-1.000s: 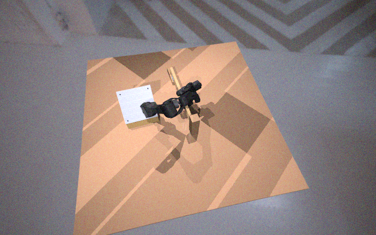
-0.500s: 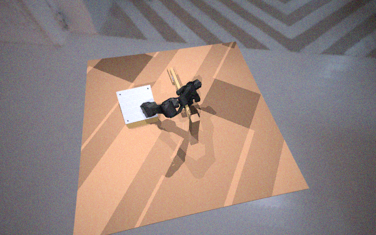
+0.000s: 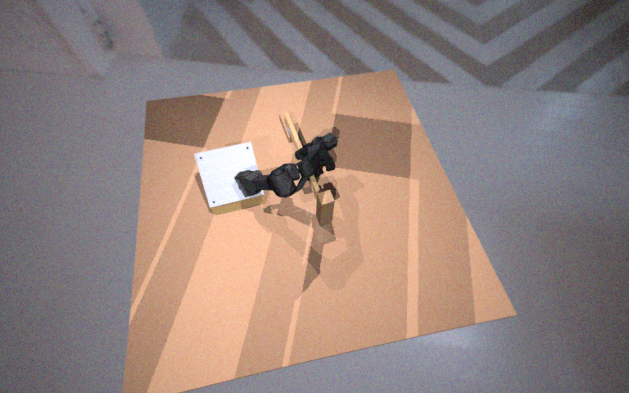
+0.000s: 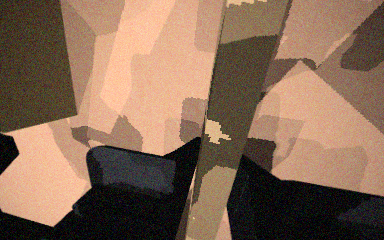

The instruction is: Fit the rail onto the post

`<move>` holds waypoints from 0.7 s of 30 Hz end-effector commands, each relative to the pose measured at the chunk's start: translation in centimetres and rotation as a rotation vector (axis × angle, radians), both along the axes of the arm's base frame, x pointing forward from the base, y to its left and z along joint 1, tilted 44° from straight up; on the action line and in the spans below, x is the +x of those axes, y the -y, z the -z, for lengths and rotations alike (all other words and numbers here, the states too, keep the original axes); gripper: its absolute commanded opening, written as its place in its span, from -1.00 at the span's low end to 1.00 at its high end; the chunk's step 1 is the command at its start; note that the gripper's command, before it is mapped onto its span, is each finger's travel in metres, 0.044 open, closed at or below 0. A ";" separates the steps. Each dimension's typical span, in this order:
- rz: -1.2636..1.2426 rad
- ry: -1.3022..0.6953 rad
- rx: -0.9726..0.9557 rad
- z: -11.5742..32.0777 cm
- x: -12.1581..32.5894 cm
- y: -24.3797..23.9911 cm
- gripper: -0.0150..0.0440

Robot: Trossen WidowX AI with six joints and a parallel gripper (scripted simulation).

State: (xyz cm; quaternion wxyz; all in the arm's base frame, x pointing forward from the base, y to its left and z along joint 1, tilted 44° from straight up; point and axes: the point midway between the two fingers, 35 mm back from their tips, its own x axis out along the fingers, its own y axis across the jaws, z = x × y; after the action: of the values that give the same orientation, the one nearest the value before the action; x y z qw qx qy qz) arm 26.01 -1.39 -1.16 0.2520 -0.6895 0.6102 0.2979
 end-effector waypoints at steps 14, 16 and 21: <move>-0.004 0.000 0.008 0.0 0.0 -0.2 -0.49; -0.004 0.000 0.008 0.1 0.0 -0.2 -0.49; -0.004 0.000 0.008 0.1 0.0 -0.2 -0.49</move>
State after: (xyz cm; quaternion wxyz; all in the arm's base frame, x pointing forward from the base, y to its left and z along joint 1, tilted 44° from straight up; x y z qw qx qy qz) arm 25.96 -1.35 -1.18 0.2525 -0.6898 0.6094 0.2983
